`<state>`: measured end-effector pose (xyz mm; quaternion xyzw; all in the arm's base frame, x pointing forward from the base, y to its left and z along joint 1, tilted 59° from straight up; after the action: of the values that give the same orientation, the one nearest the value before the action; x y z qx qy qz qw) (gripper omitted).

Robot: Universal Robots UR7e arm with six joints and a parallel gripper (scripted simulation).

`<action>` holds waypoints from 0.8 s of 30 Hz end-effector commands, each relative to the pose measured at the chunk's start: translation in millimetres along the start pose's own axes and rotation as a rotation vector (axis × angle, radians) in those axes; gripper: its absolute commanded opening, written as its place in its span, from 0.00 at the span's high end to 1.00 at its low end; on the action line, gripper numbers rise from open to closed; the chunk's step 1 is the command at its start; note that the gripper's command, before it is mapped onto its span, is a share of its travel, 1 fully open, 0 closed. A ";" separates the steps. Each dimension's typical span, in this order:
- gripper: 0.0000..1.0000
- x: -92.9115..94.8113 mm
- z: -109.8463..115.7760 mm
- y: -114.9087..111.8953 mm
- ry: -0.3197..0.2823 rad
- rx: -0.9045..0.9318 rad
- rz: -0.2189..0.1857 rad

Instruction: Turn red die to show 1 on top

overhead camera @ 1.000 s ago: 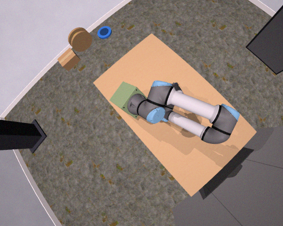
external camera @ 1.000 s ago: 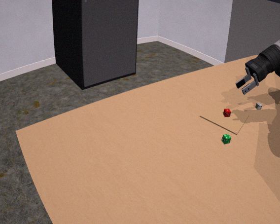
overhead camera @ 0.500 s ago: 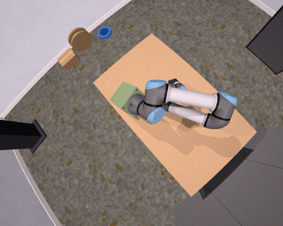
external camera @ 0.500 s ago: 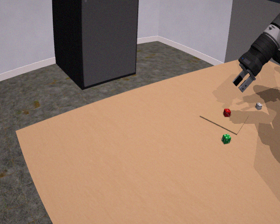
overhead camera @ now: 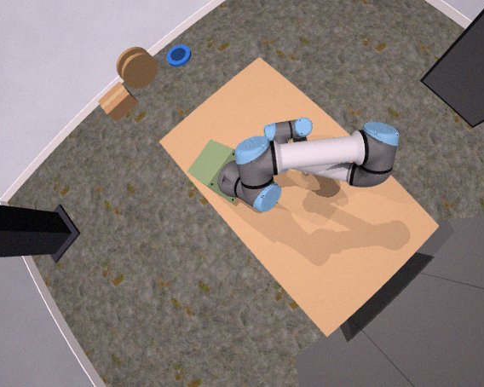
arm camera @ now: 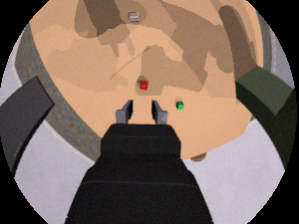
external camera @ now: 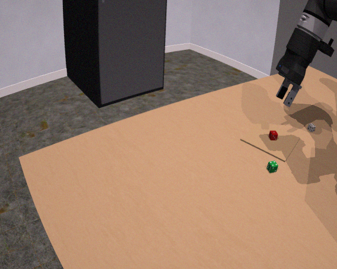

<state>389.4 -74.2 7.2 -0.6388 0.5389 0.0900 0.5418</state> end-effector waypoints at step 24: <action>0.30 2.0 49.6 3.3 0.346 0.001 -0.017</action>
<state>410.1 -36.9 -15.6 -0.6496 0.6162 -0.0231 0.4447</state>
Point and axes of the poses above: the point where the finger pads meet when closed, its own x axis out along the fingers, its own y axis across the jaws, z = x × y, the point moved 9 cm from there along -x, back along the fingers, and after that the axes turned 5 degrees about x, right-handed, at the moved point
